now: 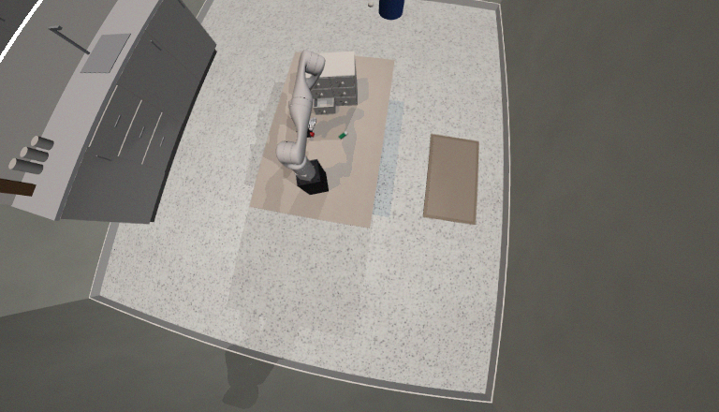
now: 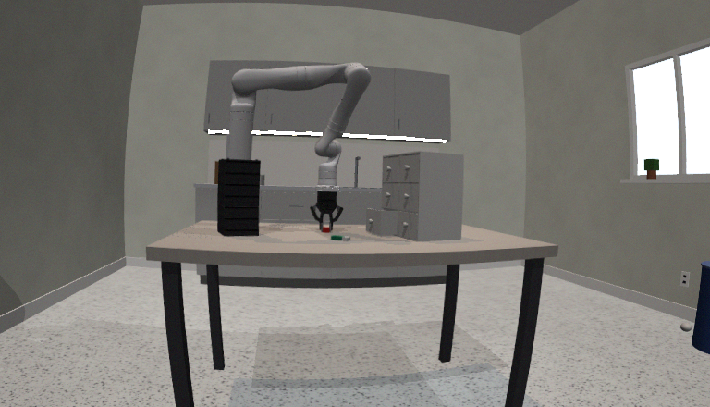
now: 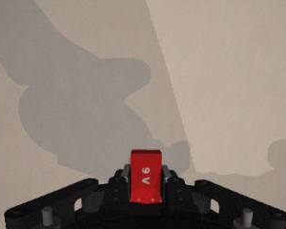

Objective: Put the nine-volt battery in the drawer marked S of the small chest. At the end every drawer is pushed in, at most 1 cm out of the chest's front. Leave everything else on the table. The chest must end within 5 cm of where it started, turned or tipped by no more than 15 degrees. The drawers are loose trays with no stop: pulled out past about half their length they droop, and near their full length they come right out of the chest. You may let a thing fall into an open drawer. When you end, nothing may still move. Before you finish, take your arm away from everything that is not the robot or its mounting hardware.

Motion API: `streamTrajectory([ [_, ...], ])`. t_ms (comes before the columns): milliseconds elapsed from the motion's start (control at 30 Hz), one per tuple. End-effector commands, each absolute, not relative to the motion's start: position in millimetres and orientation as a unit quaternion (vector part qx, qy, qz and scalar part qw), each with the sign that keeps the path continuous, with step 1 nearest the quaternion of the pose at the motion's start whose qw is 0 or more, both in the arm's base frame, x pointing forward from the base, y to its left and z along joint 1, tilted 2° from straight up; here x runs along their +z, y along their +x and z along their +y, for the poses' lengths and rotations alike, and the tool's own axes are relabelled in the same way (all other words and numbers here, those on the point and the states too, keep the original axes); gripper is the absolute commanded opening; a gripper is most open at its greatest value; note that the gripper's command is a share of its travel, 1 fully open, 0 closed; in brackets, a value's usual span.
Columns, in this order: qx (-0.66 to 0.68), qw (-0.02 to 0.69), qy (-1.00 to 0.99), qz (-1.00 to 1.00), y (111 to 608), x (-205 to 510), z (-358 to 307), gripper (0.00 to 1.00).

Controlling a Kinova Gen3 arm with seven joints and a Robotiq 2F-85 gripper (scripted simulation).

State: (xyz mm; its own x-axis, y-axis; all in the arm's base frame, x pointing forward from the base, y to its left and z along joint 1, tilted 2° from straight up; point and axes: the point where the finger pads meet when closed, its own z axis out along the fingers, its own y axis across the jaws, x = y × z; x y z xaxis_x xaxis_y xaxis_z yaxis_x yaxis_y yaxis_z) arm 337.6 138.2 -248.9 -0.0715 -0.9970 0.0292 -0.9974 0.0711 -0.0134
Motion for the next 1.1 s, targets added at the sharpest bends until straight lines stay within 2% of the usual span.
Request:
streamTrajectory([
  [0,0.015,0.006,0.681,-0.732,338,-249,138,0.23],
  [500,0.015,0.006,0.681,-0.732,338,-243,139,0.23],
  [1067,0.015,0.006,0.681,-0.732,337,-160,141,0.23],
])
